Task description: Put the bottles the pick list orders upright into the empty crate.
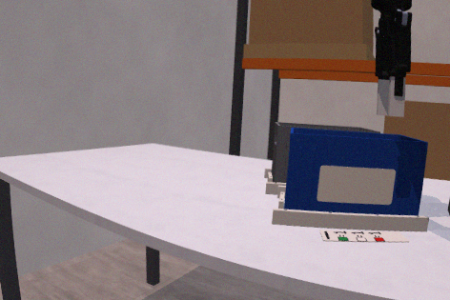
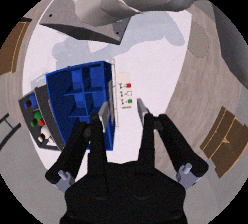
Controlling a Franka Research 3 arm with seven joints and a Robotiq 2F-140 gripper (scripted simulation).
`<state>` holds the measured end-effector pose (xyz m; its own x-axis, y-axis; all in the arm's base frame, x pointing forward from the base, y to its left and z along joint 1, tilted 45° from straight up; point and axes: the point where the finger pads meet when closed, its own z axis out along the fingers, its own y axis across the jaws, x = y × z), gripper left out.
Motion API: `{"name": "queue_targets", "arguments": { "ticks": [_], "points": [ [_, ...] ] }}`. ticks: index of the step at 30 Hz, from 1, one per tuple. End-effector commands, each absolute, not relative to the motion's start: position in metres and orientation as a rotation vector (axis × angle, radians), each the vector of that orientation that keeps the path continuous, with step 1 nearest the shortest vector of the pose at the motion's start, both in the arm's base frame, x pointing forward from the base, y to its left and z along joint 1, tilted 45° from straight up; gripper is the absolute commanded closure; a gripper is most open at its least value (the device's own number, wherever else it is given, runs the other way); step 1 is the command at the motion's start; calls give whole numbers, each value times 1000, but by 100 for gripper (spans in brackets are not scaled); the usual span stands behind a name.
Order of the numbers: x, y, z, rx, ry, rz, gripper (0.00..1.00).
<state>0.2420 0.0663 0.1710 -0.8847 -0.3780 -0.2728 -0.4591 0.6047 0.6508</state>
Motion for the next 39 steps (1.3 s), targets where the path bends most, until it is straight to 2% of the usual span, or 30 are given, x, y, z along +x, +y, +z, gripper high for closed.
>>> {"name": "queue_targets", "arguments": {
  "ticks": [1,15,39],
  "points": [
    [243,67,172,-702,2720,1150,62],
    [243,67,172,-702,2720,1150,62],
    [304,-13,127,-750,2695,1142,62]
  ]
}}
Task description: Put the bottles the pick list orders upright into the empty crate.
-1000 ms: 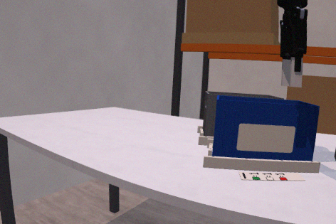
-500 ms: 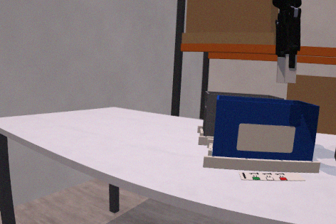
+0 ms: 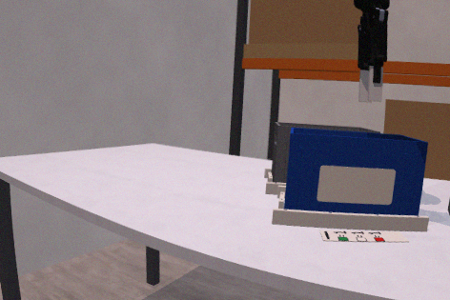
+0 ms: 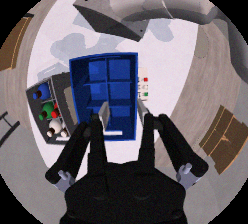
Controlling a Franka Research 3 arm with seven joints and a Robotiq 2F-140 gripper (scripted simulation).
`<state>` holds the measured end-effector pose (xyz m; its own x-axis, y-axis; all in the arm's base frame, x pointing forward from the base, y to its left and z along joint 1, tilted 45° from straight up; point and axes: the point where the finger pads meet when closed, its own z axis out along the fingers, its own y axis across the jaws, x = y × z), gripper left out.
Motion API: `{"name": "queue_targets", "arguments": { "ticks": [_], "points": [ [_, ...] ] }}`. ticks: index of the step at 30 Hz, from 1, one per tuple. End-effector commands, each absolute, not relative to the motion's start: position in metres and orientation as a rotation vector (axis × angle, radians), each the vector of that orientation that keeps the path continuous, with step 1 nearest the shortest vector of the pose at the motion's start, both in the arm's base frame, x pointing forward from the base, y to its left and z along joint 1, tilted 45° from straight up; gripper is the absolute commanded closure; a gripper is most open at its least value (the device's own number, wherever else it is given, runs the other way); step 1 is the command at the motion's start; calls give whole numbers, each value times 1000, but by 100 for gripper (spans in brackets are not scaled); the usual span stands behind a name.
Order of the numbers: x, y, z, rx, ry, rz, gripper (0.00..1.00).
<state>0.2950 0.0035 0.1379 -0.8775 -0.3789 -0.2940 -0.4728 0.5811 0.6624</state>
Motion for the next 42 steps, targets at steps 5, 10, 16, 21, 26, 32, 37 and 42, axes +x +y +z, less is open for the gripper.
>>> {"name": "queue_targets", "arguments": {
  "ticks": [5,10,16,21,26,32,37,42],
  "points": [
    [312,-23,120,-750,2695,1142,62],
    [326,-42,110,-750,2695,1142,62],
    [343,-63,98,-750,2695,1142,62],
    [351,-74,92,-750,2695,1142,62],
    [365,-92,81,-750,2695,1142,62],
    [382,-114,69,-750,2695,1142,62],
    [393,-128,61,-750,2695,1142,62],
    [404,-143,53,-750,2695,1142,62]
  ]
}}
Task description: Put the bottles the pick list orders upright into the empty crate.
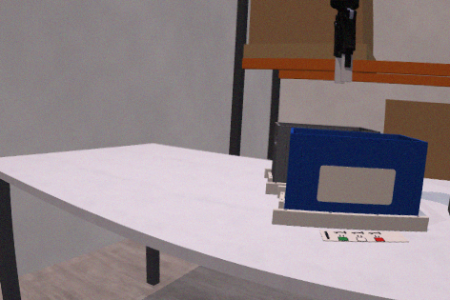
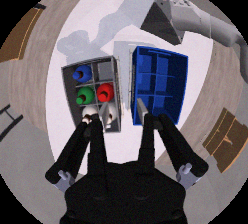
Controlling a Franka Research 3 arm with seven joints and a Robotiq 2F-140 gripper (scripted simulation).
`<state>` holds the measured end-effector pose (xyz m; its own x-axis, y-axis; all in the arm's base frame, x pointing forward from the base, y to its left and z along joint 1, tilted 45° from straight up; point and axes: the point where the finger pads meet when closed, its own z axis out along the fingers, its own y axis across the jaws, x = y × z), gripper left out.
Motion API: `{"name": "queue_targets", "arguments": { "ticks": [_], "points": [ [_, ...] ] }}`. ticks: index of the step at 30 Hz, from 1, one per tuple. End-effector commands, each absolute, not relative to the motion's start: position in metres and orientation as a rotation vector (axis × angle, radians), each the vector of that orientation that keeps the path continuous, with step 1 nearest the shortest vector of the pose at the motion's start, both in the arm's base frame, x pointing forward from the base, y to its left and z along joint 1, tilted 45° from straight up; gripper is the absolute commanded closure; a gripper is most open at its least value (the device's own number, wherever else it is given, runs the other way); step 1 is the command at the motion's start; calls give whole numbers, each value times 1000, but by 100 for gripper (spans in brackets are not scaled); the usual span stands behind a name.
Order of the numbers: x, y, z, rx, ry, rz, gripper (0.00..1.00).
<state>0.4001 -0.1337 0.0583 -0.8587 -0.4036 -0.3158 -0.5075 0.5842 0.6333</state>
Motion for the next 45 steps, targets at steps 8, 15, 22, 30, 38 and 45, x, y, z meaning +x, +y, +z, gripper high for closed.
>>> {"name": "queue_targets", "arguments": {
  "ticks": [8,15,22,30,38,45],
  "points": [
    [426,-172,36,-750,2695,1142,62],
    [440,-190,26,-750,2695,1142,62],
    [460,-215,12,-750,2695,1142,62],
    [467,-224,6,-750,2695,1142,62],
    [467,-224,6,-750,2695,1142,62],
    [467,-224,6,-750,2695,1142,62]
  ]
}}
